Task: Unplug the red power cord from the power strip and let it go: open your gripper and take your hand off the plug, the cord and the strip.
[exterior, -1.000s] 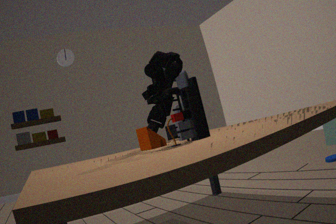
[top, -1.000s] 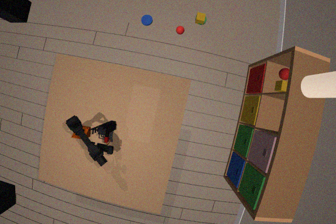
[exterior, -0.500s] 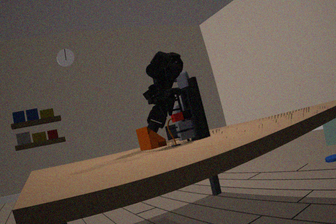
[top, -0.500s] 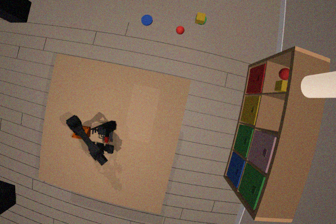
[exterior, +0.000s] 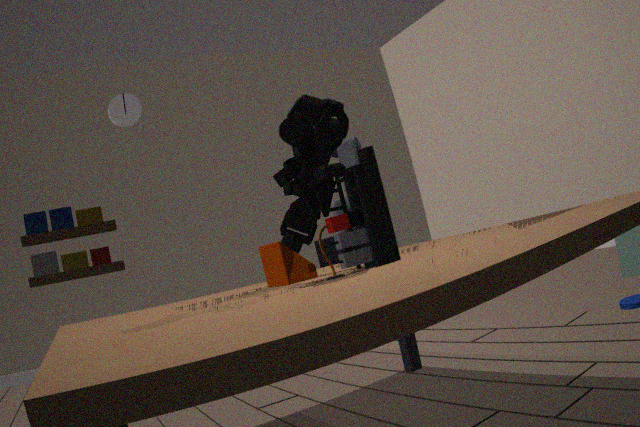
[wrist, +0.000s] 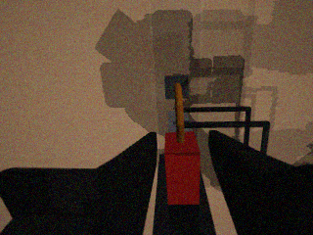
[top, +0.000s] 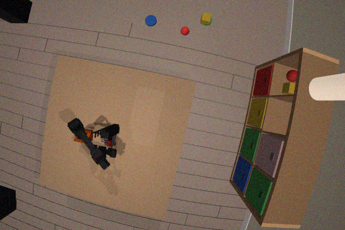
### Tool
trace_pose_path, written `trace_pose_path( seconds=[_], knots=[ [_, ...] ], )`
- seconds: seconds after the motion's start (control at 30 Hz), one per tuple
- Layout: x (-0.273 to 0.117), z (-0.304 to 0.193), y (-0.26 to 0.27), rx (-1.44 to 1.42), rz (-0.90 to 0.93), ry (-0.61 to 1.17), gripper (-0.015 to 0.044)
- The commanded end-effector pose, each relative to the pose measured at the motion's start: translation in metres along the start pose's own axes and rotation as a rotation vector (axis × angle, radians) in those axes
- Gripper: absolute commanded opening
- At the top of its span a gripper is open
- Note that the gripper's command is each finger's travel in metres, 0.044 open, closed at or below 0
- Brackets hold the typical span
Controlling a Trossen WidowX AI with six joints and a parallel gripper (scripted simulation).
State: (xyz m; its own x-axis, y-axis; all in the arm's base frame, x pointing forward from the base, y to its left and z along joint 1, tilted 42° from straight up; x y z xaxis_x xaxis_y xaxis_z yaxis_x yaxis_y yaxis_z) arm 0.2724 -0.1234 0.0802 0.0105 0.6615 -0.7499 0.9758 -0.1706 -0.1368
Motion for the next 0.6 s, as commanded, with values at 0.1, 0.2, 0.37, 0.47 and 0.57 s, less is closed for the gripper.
trace_pose_path(
  seconds=[0.1,0.2,0.37,0.47,0.57],
  knots=[
    [0.0,-0.014,-0.003,-0.001,0.001,0.004,0.016],
    [0.0,-0.018,-0.004,-0.001,0.001,0.004,0.016],
    [0.0,-0.026,-0.006,-0.001,0.001,0.005,0.016],
    [0.0,-0.031,-0.007,-0.001,0.0,0.005,0.016],
    [0.0,-0.034,-0.008,-0.001,0.0,0.005,0.016]
  ],
)
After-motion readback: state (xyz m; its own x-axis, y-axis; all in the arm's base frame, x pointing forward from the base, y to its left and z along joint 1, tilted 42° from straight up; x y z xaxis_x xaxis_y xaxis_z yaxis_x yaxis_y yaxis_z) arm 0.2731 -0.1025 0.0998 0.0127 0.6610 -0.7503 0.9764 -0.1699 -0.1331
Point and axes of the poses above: the point midway between the two fingers, 35 mm back from their tips, its own x axis out along the fingers, its own y axis across the jaws, z = x × y, the point moved 4 cm from there along -x, back along the fingers, and after that the axes turned 11 degrees about x, right-handed, at the moved point
